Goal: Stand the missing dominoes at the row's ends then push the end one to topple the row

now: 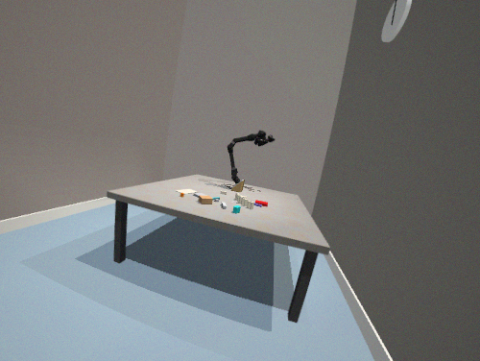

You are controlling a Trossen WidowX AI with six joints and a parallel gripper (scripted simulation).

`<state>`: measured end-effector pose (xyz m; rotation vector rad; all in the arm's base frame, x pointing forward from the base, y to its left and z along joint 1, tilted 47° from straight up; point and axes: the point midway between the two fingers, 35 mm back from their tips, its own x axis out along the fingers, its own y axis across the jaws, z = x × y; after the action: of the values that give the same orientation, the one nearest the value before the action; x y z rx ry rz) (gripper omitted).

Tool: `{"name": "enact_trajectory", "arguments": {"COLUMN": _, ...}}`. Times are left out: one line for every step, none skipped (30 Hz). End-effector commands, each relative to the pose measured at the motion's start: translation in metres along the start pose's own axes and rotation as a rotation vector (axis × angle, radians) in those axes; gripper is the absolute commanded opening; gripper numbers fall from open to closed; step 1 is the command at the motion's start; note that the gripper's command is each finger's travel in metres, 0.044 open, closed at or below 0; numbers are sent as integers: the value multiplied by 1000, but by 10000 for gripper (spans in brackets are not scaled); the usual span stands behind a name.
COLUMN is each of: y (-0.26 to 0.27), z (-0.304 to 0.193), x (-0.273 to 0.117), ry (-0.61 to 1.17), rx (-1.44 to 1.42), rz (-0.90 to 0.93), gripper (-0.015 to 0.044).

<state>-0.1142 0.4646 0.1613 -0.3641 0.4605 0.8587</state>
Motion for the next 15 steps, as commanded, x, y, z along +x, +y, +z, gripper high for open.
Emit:
{"name": "enact_trajectory", "arguments": {"y": -48, "z": -17, "x": 52, "ry": 93, "rx": 143, "rz": -145, "gripper": 440}}
{"name": "enact_trajectory", "arguments": {"y": -60, "z": -21, "x": 62, "ry": 112, "rx": 181, "rz": -180, "gripper": 440}}
{"name": "enact_trajectory", "arguments": {"y": -72, "z": -25, "x": 73, "ry": 130, "rx": 219, "rz": -215, "gripper": 440}}
{"name": "enact_trajectory", "arguments": {"y": -85, "z": -30, "x": 82, "ry": 148, "rx": 259, "rz": -253, "gripper": 440}}
{"name": "enact_trajectory", "arguments": {"y": -98, "z": -35, "x": 92, "ry": 166, "rx": 300, "rz": -292, "gripper": 440}}
{"name": "enact_trajectory", "arguments": {"y": -112, "z": -40, "x": 101, "ry": 183, "rx": 343, "rz": -333, "gripper": 440}}
{"name": "enact_trajectory", "arguments": {"y": -126, "z": -46, "x": 109, "ry": 200, "rx": 386, "rz": -376, "gripper": 440}}
{"name": "enact_trajectory", "arguments": {"y": -141, "z": -52, "x": 117, "ry": 216, "rx": 431, "rz": -419, "gripper": 440}}
{"name": "enact_trajectory", "arguments": {"y": -155, "z": -58, "x": 124, "ry": 231, "rx": 476, "rz": -464, "gripper": 440}}
{"name": "enact_trajectory", "arguments": {"y": -170, "z": -65, "x": 130, "ry": 245, "rx": 522, "rz": -510, "gripper": 440}}
{"name": "enact_trajectory", "arguments": {"y": -185, "z": -72, "x": 136, "ry": 259, "rx": 568, "rz": -557, "gripper": 440}}
{"name": "enact_trajectory", "arguments": {"y": -200, "z": -79, "x": 141, "ry": 271, "rx": 615, "rz": -605, "gripper": 440}}
{"name": "enact_trajectory", "arguments": {"y": -215, "z": -87, "x": 145, "ry": 282, "rx": 663, "rz": -655, "gripper": 440}}
{"name": "enact_trajectory", "arguments": {"y": -230, "z": -95, "x": 148, "ry": 293, "rx": 711, "rz": -707, "gripper": 440}}
{"name": "enact_trajectory", "arguments": {"y": -245, "z": -103, "x": 151, "ry": 302, "rx": 759, "rz": -759, "gripper": 440}}
